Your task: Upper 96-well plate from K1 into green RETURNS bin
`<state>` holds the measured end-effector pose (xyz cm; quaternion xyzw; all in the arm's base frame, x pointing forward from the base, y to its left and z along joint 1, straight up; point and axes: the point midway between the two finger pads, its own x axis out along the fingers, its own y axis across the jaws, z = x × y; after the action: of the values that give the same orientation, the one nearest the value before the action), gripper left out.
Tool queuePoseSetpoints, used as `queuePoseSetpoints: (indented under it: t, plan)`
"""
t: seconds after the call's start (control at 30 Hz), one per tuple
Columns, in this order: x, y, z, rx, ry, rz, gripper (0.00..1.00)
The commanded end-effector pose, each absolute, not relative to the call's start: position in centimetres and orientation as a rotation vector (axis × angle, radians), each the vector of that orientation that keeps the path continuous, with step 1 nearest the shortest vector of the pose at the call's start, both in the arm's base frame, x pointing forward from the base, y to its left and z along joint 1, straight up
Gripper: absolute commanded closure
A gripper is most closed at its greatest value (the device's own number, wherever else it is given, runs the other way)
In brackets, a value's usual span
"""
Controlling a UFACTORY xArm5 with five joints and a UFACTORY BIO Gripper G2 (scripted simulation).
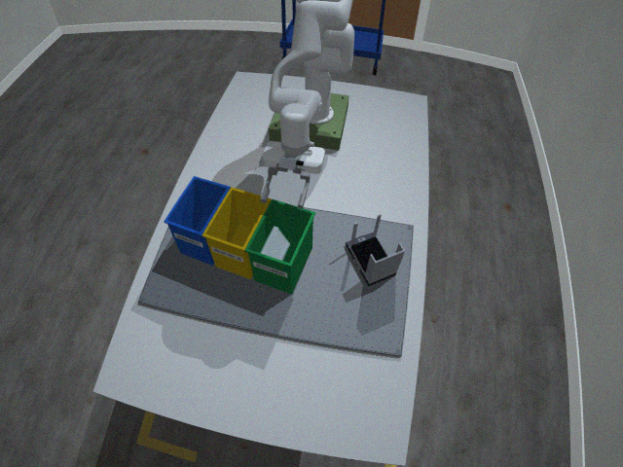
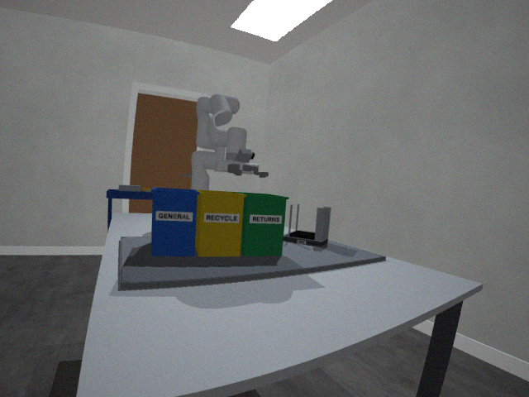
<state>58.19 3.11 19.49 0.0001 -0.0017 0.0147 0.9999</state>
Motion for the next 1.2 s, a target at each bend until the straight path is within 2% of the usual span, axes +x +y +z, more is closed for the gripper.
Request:
queuePoseSetpoints:
  t: [0.0, 0.33, 1.17]
  plan:
    - [55.9, 2.6, 21.4, 0.0, -0.006, 0.034, 0.82]
    - [52.9, 1.8, 23.8, 0.0, -0.006, 0.034, 0.82]
    - [52.9, 1.8, 23.8, 0.0, -0.006, 0.034, 0.82]
